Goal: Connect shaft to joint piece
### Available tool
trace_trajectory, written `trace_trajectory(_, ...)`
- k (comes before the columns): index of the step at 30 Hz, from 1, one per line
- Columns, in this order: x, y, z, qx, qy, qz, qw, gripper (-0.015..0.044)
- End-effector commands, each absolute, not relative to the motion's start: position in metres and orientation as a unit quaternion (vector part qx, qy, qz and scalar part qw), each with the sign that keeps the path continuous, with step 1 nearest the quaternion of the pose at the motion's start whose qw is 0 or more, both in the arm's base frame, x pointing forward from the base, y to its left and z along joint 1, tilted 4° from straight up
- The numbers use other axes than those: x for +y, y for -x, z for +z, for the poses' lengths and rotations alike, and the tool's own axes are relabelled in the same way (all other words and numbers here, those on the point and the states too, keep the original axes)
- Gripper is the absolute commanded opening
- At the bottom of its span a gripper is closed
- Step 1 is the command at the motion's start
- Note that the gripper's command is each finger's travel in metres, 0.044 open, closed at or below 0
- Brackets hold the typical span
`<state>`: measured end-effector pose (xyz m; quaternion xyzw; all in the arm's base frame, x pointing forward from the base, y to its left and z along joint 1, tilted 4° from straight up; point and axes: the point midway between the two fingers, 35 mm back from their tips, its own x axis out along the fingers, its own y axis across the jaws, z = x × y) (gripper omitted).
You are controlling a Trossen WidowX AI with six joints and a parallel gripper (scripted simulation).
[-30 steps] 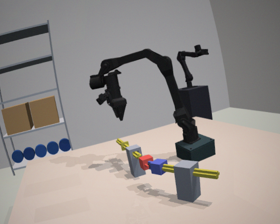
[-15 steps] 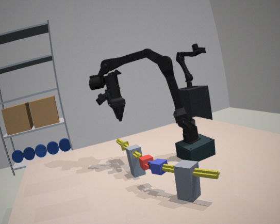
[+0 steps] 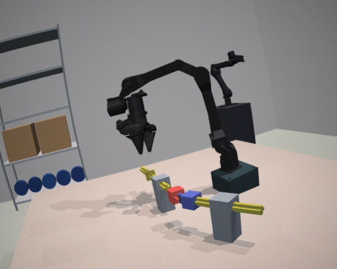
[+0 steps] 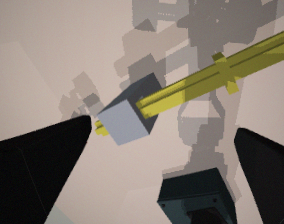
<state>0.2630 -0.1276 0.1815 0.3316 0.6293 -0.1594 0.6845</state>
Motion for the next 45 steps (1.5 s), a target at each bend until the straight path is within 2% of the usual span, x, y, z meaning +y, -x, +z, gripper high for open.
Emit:
trace_trajectory(1, -0.109, -0.268, 0.178, 0.617, -0.394, -0.184, 0.656, 0.044)
trace_trajectory(12, -0.066, -0.274, 0.166, 0.592, -0.533, -0.246, 0.552, 0.044)
trace_trajectory(28, -0.006, -0.272, 0.153, 0.558, -0.672, -0.337, 0.352, 0.044)
trace_trajectory(39, -0.006, -0.272, 0.153, 0.558, -0.672, -0.337, 0.352, 0.044)
trace_trajectory(45, -0.029, -0.276, 0.151, 0.569, -0.632, -0.305, 0.428, 0.044)
